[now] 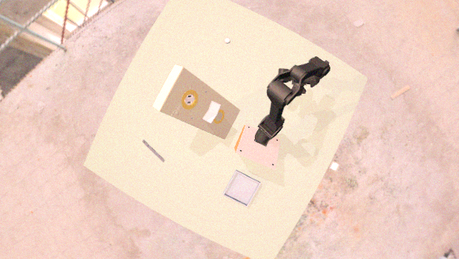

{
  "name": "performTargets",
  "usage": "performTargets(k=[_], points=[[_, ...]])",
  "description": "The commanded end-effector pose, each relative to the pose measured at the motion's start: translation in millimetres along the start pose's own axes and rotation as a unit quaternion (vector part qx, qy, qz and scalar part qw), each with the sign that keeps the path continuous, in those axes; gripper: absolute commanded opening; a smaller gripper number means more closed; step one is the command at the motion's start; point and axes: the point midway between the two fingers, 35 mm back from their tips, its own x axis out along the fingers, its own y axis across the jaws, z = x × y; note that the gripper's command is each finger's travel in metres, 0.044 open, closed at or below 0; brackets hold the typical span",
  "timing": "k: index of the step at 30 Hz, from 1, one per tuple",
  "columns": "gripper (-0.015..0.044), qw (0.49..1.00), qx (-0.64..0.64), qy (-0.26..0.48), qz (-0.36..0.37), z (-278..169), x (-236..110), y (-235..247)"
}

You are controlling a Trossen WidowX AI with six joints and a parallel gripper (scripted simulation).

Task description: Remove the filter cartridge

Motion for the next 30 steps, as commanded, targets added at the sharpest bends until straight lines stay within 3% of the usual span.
performTargets(k=[1, 14, 23, 30], points=[[0.0093, 0.991, -0.131, -0.027, -0.030, -5, 18, -12], [0.0093, 0.873, -0.473, -0.048, -0.110, -21, 62, -57], [0.0093, 0.682, -0.715, -0.016, -0.151, -37, 90, -110], [0.0093, 0.503, -0.845, 0.064, -0.167, -53, 101, -183]])
